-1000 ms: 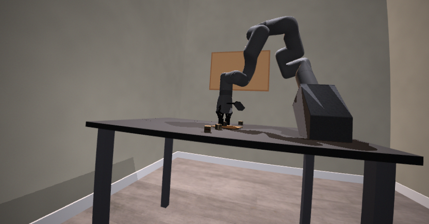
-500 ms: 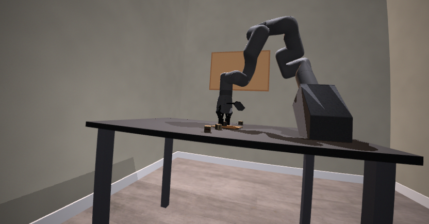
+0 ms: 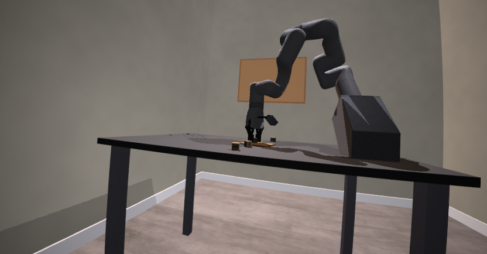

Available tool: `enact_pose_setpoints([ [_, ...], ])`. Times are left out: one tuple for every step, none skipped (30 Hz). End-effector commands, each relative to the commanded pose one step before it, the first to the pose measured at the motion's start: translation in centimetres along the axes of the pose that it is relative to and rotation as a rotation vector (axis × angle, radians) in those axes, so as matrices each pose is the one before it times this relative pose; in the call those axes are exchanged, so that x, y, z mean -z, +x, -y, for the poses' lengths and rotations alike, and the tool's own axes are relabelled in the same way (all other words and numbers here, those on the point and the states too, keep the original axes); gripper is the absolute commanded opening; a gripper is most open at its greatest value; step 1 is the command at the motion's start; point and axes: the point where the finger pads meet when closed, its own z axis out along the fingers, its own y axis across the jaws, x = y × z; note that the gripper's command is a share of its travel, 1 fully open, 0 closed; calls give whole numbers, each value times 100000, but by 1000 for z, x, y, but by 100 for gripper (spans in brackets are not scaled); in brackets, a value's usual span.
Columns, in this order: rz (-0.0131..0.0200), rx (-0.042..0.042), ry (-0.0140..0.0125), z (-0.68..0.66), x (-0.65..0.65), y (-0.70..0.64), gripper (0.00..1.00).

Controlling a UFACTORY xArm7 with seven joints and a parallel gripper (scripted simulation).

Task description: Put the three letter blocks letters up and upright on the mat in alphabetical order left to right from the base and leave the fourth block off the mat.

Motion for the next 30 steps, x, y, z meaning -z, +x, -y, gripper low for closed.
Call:
enact_pose_setpoints([
  [285, 3, -270, -115, 141, -125, 63],
  [0, 0, 0, 0, 0, 0, 42],
  [0, 0, 0, 0, 0, 0, 42],
  [0, 0, 0, 0, 0, 0, 42],
  [0, 0, 0, 0, 0, 0, 42],
  [0, 0, 0, 0, 0, 0, 42],
  [0, 0, 0, 0, 0, 0, 42],
  [0, 0, 0, 0, 0, 0, 42],
  [0, 0, 0, 0, 0, 0, 42],
  [0, 0, 0, 0, 0, 0, 42],
  [0, 0, 0, 0, 0, 0, 42],
  [0, 0, 0, 0, 0, 0, 42],
  [0, 0, 0, 0, 0, 0, 42],
  [0, 0, 0, 0, 0, 0, 42],
  [0, 0, 0, 0, 0, 0, 42],
  [0, 0, 0, 0, 0, 0, 42],
  [0, 0, 0, 0, 0, 0, 42],
  [0, 0, 0, 0, 0, 0, 42],
  [0, 0, 0, 0, 0, 0, 21],
  [0, 0, 0, 0, 0, 0, 21],
  [0, 0, 0, 0, 0, 0, 21],
  [0, 0, 0, 0, 0, 0, 21],
  [0, 0, 0, 0, 0, 0, 21],
  [0, 0, 0, 0, 0, 0, 21],
  [0, 0, 0, 0, 0, 0, 21],
  [0, 0, 0, 0, 0, 0, 21],
  [0, 0, 0, 0, 0, 0, 21],
  [0, 0, 0, 0, 0, 0, 21],
  [0, 0, 0, 0, 0, 0, 21],
  [0, 0, 0, 0, 0, 0, 21],
])
